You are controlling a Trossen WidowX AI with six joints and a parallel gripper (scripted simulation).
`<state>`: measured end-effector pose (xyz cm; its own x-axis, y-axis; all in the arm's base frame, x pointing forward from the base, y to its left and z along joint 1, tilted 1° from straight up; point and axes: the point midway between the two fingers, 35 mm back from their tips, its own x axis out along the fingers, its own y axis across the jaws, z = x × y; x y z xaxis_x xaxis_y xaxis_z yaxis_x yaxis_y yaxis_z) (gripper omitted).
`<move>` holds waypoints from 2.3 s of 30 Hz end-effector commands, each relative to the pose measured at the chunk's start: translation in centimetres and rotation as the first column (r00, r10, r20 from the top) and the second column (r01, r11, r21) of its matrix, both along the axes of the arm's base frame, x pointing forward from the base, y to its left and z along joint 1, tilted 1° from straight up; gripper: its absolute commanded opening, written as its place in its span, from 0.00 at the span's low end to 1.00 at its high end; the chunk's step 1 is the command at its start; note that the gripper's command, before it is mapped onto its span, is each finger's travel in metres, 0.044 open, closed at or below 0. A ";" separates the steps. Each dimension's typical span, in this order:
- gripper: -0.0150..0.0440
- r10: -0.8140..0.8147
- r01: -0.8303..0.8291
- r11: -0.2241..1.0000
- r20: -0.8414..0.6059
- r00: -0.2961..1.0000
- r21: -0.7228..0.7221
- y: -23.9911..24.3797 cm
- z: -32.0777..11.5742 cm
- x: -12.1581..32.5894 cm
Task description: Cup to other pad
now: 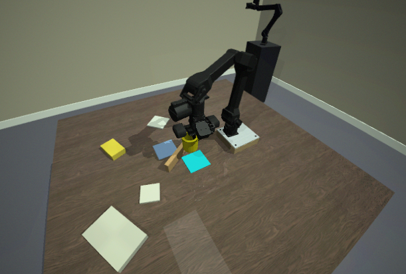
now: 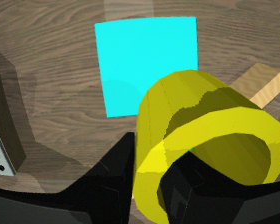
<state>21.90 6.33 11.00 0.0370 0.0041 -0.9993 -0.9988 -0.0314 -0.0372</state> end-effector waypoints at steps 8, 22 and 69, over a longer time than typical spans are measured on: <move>0.25 -0.003 0.003 1.000 -0.005 1.000 -0.003 1.2 -0.2 -1.7; 0.25 -0.003 0.003 1.000 -0.005 1.000 -0.003 1.3 -1.6 -1.6; 0.25 -0.003 0.003 1.000 -0.005 1.000 -0.003 1.4 -7.4 -1.7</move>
<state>20.42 7.84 4.11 0.0345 0.0049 -0.9994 -0.9989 -0.0318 -0.0346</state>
